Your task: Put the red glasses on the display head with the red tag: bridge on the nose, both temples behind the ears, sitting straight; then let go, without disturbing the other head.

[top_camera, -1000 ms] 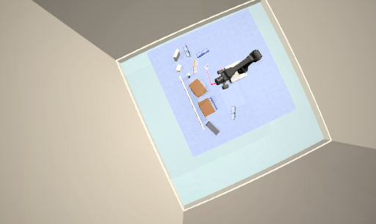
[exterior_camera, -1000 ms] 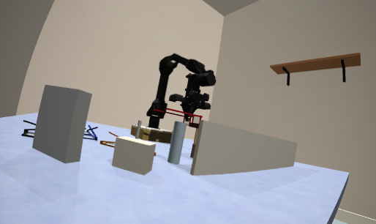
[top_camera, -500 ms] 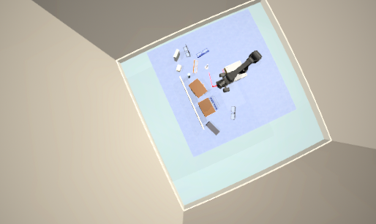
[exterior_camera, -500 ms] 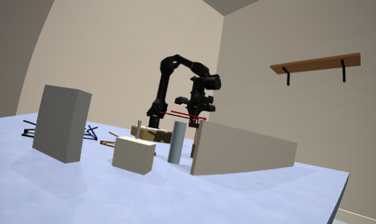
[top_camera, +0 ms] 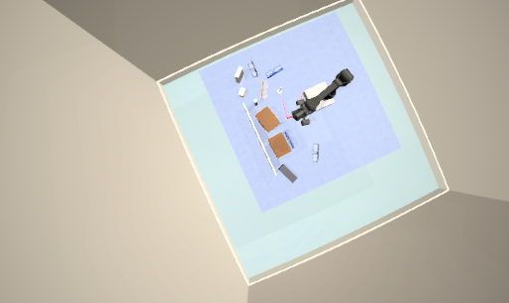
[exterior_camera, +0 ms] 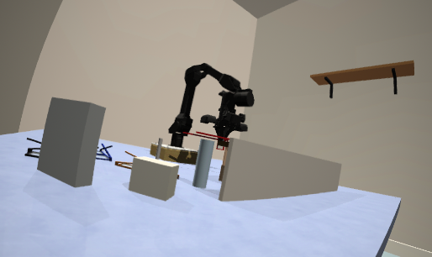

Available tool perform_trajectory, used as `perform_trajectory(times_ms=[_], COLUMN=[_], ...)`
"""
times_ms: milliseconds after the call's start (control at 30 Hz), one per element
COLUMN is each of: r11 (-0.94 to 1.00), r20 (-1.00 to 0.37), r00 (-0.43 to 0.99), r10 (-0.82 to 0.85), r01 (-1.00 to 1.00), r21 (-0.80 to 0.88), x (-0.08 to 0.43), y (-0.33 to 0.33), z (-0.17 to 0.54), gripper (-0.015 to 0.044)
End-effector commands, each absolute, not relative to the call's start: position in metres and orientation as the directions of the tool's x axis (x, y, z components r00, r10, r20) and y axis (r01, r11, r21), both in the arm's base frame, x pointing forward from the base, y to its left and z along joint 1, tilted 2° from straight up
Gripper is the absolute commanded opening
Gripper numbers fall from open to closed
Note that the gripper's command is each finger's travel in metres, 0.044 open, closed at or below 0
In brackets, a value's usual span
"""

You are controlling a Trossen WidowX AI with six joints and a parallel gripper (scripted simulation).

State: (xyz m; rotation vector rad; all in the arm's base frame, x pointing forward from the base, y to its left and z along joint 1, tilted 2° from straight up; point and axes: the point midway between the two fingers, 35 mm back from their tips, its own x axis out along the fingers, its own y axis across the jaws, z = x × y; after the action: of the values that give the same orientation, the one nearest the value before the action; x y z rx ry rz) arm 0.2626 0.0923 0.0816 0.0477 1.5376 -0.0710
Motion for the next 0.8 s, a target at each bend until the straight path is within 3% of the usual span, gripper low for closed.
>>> perform_trajectory(times_ms=[0,767], r11=[0.997,0.997], r20=[-1.000,-1.000], r00=[0.021,0.021], r10=[-0.023,-0.023], r01=[0.079,0.079], r21=[-0.021,-0.021], x=[0.262,0.264], y=[0.092,0.091], z=[0.074,0.051], gripper=[0.0000,0.0000])
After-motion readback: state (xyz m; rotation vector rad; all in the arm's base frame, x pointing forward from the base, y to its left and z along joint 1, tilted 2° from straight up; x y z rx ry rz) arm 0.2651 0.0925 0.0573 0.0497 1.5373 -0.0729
